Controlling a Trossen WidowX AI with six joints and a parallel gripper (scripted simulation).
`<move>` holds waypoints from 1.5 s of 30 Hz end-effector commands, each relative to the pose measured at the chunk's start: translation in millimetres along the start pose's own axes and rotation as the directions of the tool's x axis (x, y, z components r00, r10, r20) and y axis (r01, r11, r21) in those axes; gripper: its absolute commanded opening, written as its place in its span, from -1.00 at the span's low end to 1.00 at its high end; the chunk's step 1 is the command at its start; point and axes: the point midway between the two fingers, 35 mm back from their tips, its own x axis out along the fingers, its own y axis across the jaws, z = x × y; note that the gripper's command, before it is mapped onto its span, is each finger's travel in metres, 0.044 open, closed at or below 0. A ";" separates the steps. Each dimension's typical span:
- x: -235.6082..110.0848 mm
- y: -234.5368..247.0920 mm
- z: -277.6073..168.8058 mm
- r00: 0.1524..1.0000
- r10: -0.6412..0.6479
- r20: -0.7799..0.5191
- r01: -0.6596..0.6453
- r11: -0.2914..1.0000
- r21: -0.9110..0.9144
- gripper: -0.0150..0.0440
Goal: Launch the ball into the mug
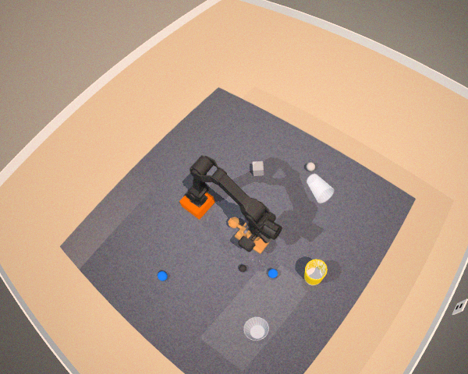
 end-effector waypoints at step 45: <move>-25.1 0.3 -1.2 1.000 0.001 -0.008 -0.001 1.000 -0.004 -0.49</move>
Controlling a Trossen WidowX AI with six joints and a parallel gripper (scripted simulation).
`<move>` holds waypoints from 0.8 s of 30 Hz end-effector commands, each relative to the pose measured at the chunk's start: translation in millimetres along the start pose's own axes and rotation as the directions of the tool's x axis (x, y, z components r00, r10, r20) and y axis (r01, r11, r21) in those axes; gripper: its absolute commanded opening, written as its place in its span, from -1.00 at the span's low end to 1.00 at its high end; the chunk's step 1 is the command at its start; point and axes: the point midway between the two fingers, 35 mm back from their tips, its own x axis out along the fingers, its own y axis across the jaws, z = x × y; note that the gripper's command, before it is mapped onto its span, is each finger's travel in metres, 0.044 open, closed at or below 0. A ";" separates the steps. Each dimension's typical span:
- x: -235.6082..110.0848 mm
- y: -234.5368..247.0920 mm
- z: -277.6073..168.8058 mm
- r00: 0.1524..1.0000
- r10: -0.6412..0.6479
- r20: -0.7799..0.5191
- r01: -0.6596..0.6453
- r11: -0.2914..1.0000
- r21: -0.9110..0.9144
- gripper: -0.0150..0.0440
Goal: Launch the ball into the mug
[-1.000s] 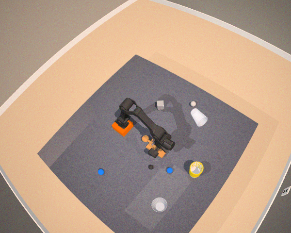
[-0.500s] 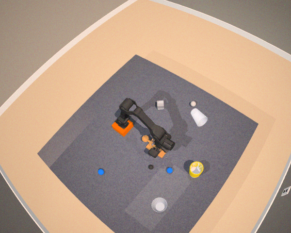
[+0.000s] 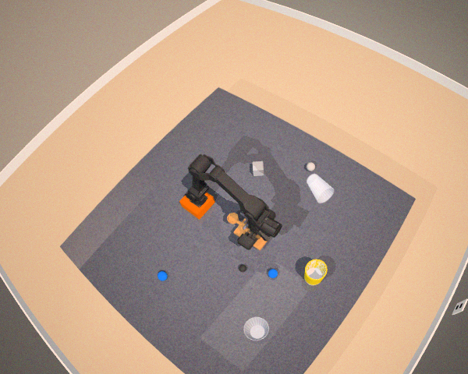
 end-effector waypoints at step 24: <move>34.5 0.5 0.7 1.000 0.001 -0.001 -0.001 1.000 -0.006 -0.49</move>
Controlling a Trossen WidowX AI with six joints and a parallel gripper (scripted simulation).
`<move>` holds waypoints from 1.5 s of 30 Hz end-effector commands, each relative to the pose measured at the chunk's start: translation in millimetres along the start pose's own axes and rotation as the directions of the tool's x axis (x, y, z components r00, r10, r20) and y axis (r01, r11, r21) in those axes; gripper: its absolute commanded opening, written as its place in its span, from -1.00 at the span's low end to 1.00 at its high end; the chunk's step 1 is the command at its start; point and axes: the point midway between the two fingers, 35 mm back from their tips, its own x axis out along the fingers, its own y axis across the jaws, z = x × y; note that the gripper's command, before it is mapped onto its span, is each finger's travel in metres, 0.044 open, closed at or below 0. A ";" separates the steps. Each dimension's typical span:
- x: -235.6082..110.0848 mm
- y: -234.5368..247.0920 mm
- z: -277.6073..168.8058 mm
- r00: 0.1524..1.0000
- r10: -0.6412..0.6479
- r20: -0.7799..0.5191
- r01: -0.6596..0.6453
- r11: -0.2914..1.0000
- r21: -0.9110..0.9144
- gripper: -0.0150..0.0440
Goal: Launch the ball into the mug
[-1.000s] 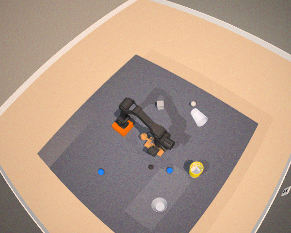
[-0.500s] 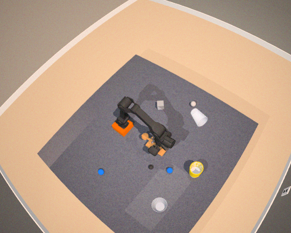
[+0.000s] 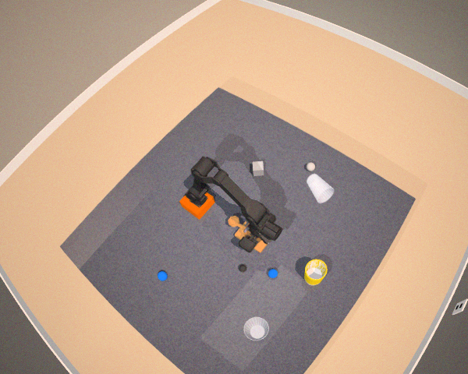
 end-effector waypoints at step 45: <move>-92.7 -0.1 4.8 1.000 0.000 0.013 0.000 1.000 0.000 1.00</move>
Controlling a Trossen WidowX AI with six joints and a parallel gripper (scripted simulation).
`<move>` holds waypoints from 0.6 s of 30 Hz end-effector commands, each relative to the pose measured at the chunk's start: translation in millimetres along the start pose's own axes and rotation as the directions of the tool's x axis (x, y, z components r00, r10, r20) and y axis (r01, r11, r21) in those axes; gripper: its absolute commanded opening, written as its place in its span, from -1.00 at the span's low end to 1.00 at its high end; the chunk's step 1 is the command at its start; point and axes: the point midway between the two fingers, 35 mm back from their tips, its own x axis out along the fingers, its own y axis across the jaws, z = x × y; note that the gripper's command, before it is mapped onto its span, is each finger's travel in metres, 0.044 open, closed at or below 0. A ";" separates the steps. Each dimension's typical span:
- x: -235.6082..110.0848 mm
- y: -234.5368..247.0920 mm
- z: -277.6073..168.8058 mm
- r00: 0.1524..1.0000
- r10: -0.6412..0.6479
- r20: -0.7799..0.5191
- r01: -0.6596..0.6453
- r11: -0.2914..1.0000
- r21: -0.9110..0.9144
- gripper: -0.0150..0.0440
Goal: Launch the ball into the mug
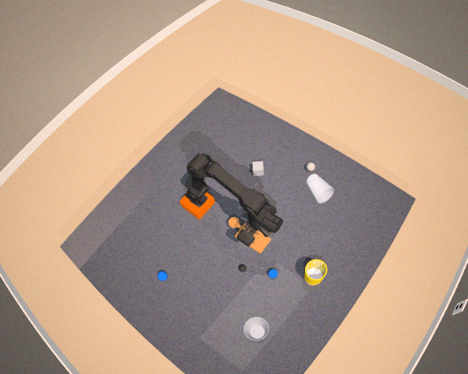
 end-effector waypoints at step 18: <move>61.4 -139.3 14.4 1.000 -0.011 -0.006 0.012 1.000 0.025 0.53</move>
